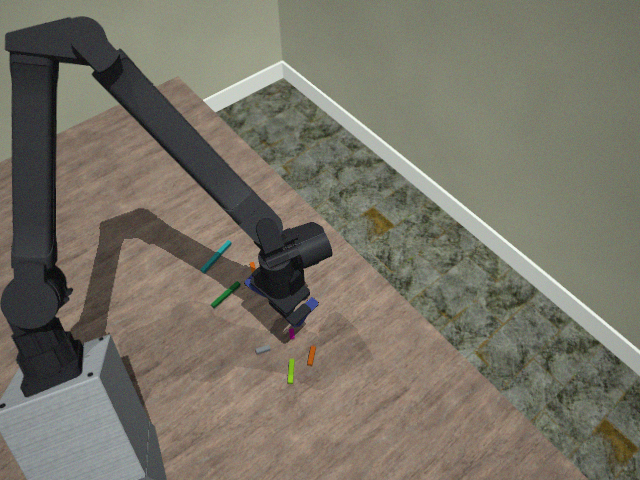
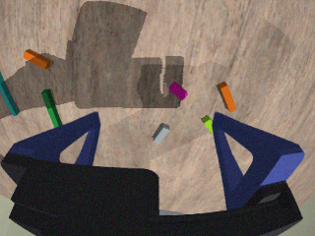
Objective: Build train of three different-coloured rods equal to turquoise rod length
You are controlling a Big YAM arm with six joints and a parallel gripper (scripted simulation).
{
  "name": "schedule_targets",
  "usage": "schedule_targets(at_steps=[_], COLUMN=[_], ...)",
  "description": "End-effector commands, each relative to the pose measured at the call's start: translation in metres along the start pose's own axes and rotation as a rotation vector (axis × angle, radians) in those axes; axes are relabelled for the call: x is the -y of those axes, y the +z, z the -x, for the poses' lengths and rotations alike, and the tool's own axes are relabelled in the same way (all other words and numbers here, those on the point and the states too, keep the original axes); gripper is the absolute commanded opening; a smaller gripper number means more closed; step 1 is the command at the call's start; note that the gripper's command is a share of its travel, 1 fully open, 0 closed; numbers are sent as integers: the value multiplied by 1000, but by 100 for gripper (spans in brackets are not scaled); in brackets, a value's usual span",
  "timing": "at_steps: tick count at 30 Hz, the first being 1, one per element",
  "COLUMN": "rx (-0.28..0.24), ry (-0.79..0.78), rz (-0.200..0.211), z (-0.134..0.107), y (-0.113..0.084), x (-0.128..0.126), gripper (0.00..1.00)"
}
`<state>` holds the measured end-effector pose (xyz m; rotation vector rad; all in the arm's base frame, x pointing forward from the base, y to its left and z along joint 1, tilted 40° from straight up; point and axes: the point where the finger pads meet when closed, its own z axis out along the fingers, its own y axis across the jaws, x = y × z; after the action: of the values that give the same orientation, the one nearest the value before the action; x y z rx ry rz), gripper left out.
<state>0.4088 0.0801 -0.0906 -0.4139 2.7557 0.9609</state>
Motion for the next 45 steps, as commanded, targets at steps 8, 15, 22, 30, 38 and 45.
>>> schedule_targets(at_steps=[8, 15, 22, 30, 38, 45], rx=[11, 0, 0, 0, 0, 0], ry=[127, 136, 136, 136, 136, 136], rz=[5, 8, 8, 8, 8, 8], z=[2, -2, -2, -2, -2, -2], y=[-3, 2, 2, 2, 2, 2], x=[10, 13, 12, 12, 12, 12], gripper=[100, 100, 100, 100, 100, 100])
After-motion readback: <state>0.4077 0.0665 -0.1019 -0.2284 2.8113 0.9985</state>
